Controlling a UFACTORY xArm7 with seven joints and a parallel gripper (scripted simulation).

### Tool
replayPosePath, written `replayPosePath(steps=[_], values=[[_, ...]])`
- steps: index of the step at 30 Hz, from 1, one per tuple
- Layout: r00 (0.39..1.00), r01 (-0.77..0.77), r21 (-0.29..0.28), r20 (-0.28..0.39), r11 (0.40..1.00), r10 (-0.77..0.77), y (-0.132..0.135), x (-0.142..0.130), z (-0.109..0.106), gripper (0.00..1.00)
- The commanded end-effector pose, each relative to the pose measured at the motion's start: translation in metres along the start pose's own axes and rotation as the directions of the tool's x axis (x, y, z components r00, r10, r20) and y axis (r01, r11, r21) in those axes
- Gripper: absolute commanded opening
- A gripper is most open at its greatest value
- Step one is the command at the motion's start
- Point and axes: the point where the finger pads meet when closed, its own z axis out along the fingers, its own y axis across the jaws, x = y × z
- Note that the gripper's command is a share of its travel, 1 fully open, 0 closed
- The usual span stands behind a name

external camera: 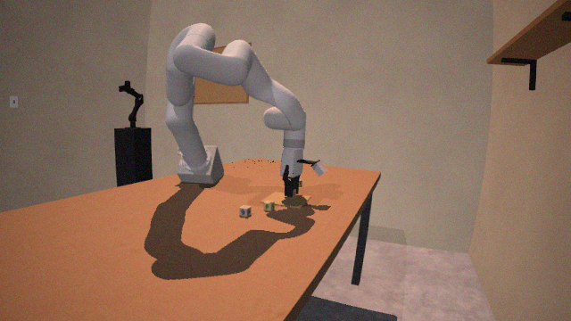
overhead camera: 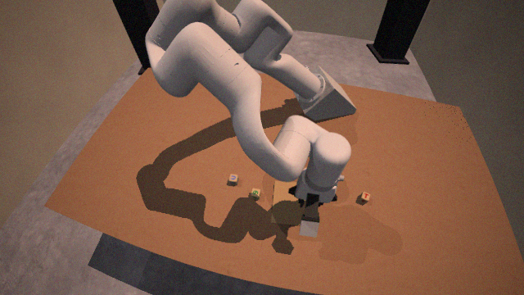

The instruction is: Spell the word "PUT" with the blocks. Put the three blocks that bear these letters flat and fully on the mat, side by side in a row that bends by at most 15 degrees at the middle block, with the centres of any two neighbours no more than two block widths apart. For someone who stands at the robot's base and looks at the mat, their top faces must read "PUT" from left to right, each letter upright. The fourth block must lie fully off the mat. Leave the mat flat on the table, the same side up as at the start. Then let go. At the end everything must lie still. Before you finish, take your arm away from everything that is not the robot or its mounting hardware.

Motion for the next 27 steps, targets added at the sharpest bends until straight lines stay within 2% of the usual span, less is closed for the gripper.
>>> replayPosePath(steps=[1,4,16,26,27], values=[[1.000,0.001,0.003,-0.004,1.000,0.000,-0.001,0.001,-0.010,0.42],[1.000,0.000,0.003,-0.004,1.000,0.000,-0.001,0.001,-0.017,0.42],[1.000,0.001,0.003,-0.004,1.000,0.000,-0.001,0.001,-0.078,0.42],[1.000,0.001,0.003,-0.004,1.000,0.000,-0.001,0.001,-0.089,0.42],[1.000,0.001,0.003,-0.004,1.000,0.000,-0.001,0.001,-0.089,1.00]])
